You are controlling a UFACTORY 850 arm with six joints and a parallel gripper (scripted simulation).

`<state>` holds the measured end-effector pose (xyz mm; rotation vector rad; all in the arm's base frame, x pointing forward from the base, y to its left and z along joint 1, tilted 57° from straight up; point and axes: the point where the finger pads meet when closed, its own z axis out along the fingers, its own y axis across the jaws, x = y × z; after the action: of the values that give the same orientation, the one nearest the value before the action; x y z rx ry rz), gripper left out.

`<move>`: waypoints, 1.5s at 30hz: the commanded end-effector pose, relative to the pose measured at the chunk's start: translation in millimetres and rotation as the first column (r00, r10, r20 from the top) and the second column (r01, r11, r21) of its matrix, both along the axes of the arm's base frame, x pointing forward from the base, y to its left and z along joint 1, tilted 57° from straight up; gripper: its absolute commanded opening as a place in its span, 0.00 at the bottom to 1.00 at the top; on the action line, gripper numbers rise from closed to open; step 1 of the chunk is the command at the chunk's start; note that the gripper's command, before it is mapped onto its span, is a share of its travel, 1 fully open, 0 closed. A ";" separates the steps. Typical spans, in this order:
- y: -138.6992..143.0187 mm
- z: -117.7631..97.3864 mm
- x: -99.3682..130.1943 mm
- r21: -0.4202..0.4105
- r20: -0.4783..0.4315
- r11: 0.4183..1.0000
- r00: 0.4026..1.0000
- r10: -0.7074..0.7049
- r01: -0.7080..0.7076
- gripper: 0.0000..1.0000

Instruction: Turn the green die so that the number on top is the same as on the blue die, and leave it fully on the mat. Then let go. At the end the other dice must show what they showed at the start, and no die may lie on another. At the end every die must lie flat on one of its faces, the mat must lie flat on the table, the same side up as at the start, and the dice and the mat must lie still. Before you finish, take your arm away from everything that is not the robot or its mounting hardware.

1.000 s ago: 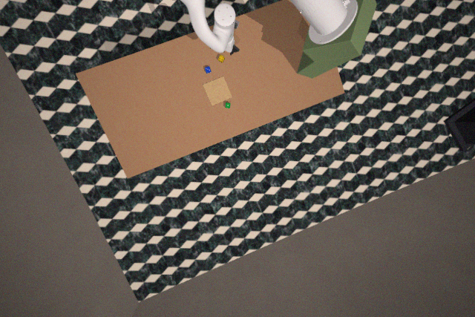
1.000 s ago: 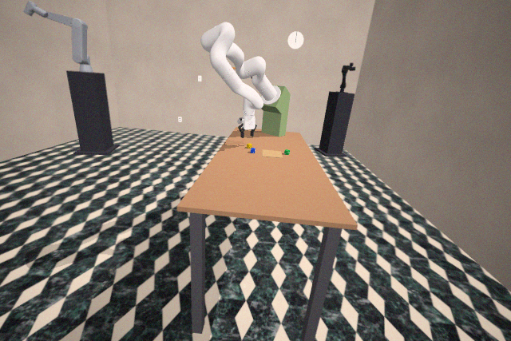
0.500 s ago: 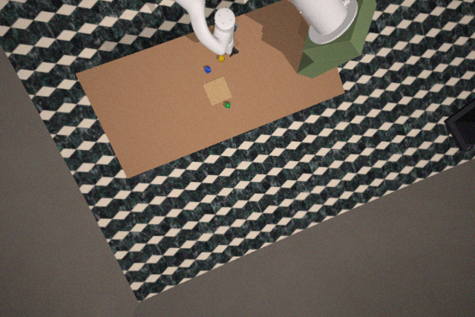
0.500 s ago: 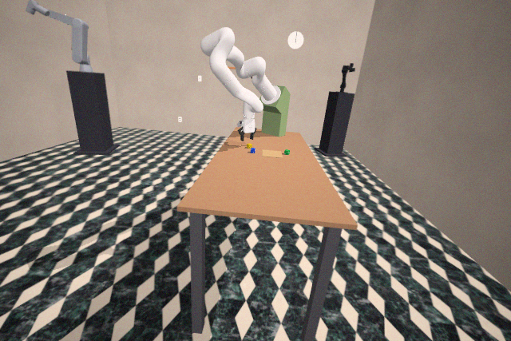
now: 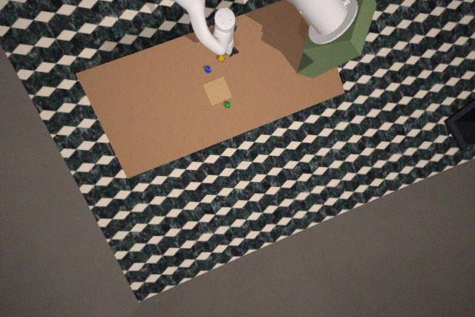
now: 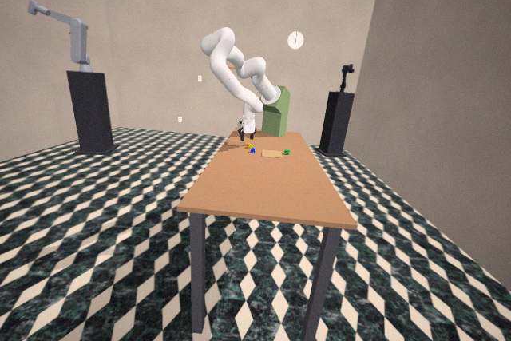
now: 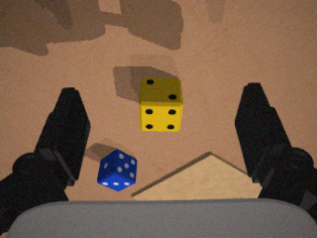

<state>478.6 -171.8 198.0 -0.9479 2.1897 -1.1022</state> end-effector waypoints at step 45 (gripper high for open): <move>52.6 52.0 76.6 0.000 0.000 1.000 1.000 0.000 0.000 1.00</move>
<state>554.3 -119.6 249.1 -0.9483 2.1890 -1.1005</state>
